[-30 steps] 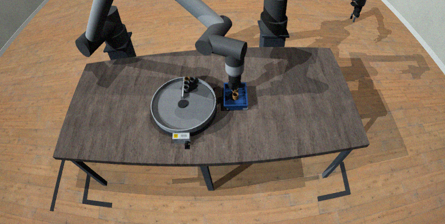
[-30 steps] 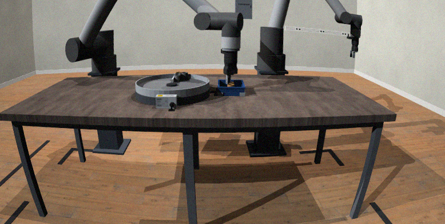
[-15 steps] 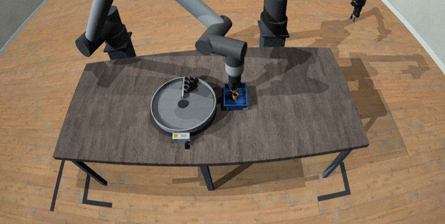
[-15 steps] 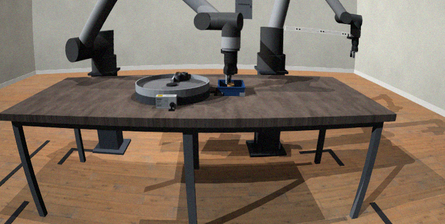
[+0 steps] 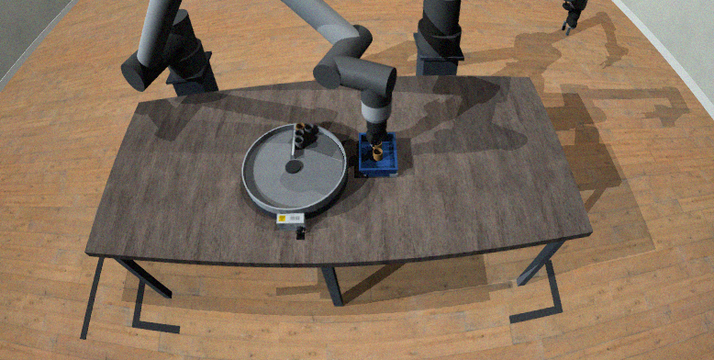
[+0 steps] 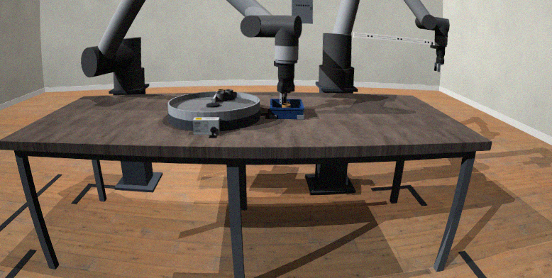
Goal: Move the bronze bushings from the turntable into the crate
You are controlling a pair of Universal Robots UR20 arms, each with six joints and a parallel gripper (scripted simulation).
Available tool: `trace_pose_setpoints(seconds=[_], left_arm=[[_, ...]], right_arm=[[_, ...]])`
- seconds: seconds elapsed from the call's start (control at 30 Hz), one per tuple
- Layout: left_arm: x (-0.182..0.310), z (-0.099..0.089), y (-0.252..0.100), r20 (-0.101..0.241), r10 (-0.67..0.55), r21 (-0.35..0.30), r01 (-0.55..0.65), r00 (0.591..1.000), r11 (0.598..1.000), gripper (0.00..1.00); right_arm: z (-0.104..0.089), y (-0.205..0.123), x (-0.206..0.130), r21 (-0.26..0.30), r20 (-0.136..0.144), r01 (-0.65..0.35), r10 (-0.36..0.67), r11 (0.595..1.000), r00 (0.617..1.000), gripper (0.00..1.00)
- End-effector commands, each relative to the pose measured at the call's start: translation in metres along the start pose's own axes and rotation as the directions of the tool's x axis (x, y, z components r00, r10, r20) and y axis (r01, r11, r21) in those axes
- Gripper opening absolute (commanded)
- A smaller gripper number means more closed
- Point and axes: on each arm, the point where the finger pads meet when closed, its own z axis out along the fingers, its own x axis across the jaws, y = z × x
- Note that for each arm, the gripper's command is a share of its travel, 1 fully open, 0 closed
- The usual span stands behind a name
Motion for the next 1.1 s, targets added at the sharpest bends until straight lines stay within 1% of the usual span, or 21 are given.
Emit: trace_pose_setpoints(seconds=[0.0,0.5,0.63,0.8,1.0,1.07], left_arm=[[0.0,-0.001,0.0,0.0,0.0,-0.001,0.0,1.0,1.0,1.0],[0.0,-0.001,0.0,0.0,0.0,-0.001,0.0,1.0,1.0,1.0],[0.0,-0.001,0.0,0.0,0.0,-0.001,0.0,1.0,1.0,1.0],[0.0,-0.001,0.0,0.0,0.0,-0.001,0.0,1.0,1.0,1.0],[0.0,-0.001,0.0,0.0,0.0,-0.001,0.0,1.0,1.0,1.0],[0.0,-0.001,0.0,0.0,0.0,-0.001,0.0,1.0,1.0,1.0]], right_arm=[[-0.001,0.0,0.0,-0.001,-0.001,0.0,0.0,1.0,1.0,0.38],[-0.001,0.0,0.0,-0.001,-0.001,0.0,0.0,1.0,1.0,0.38],[-0.004,0.0,0.0,-0.001,-0.001,0.0,0.0,1.0,1.0,0.38],[-0.016,0.0,0.0,-0.001,-0.001,0.0,0.0,1.0,1.0,0.38],[-0.043,0.0,0.0,-0.001,-0.001,0.0,0.0,1.0,1.0,0.38],[-0.043,0.0,0.0,-0.001,-0.001,0.0,0.0,1.0,1.0,0.38]])
